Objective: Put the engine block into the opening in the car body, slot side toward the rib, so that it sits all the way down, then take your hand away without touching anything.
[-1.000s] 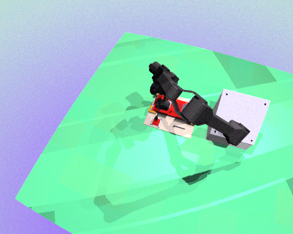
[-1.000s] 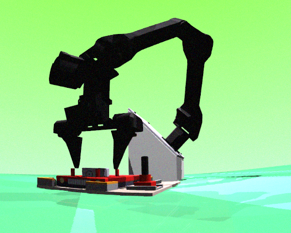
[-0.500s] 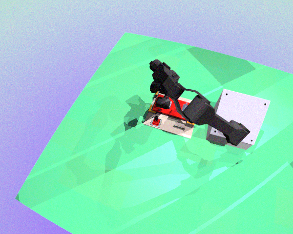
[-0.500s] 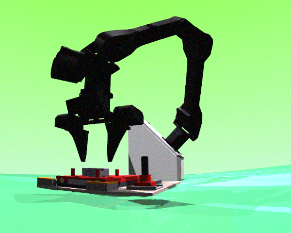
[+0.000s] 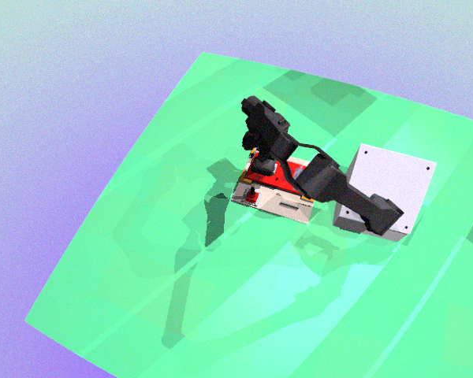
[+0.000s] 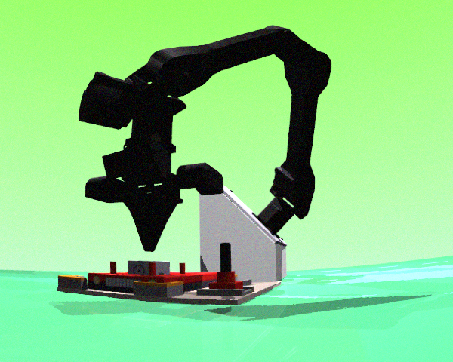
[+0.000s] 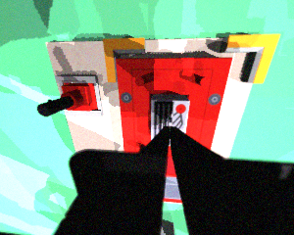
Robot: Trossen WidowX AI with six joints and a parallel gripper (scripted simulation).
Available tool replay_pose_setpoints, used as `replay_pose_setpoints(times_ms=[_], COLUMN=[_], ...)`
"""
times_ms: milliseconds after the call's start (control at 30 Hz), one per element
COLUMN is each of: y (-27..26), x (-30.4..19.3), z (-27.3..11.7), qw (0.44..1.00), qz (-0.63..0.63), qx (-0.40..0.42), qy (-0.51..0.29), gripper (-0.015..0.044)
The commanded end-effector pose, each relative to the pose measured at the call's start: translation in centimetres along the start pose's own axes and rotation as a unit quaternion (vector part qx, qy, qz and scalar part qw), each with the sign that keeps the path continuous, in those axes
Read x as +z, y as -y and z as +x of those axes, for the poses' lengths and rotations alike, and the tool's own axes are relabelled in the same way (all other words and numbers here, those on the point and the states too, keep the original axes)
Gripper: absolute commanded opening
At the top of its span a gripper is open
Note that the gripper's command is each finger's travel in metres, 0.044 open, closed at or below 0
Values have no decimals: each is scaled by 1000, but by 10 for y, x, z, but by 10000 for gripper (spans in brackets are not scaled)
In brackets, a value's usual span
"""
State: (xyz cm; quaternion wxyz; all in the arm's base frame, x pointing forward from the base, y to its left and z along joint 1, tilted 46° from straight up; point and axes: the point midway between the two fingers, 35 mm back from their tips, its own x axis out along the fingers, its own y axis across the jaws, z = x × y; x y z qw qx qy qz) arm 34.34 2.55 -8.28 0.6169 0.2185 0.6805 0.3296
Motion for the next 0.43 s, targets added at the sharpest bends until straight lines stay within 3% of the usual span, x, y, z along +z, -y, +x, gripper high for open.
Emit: replay_pose_setpoints(times_ms=[0,367,400], y=[0,0,0], x=[0,0,0], z=[0,0,0], qw=[1000,1000,1000], qz=[-2,-2,-2], qx=[-2,-2,-2], qy=[0,0,0], gripper=[0,0,26])
